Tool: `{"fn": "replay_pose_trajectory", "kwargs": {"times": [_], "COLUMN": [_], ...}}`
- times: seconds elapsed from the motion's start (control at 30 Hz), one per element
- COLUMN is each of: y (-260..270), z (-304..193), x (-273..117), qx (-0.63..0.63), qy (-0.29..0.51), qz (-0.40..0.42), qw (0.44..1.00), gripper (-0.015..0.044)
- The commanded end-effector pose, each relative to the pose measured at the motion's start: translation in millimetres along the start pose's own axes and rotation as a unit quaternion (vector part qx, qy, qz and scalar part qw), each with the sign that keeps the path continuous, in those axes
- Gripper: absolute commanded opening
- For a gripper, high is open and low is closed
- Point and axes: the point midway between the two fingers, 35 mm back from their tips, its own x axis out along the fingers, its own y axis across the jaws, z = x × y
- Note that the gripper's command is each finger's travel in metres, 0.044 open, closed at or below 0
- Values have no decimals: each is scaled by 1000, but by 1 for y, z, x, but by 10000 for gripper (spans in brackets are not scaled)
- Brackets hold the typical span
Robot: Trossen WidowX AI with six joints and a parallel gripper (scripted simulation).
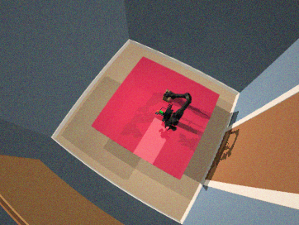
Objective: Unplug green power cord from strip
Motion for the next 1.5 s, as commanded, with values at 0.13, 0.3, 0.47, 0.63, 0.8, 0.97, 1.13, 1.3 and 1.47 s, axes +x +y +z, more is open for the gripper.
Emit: {"fn": "replay_pose_trajectory", "kwargs": {"times": [0.13,0.3,0.47,0.63,0.8,0.97,1.13,1.3,1.47], "y": [-87,-147,-215,-253,-256,-256,-254,-247,-240], "z": [19,7,-30,-72,-78,-78,-78,-80,-82], "x": [1,-4,-22,-48,-52,-52,-51,-51,-52], "qx": [118,225,381,524,542,542,542,542,542], "qy": [18,58,127,197,207,207,207,207,207], "qz": [-74,-136,-217,-272,-278,-278,-278,-278,-278], "qw": [990,963,890,783,766,766,766,766,766], "gripper": [160,160,160,160,160,160,160,160,160]}}
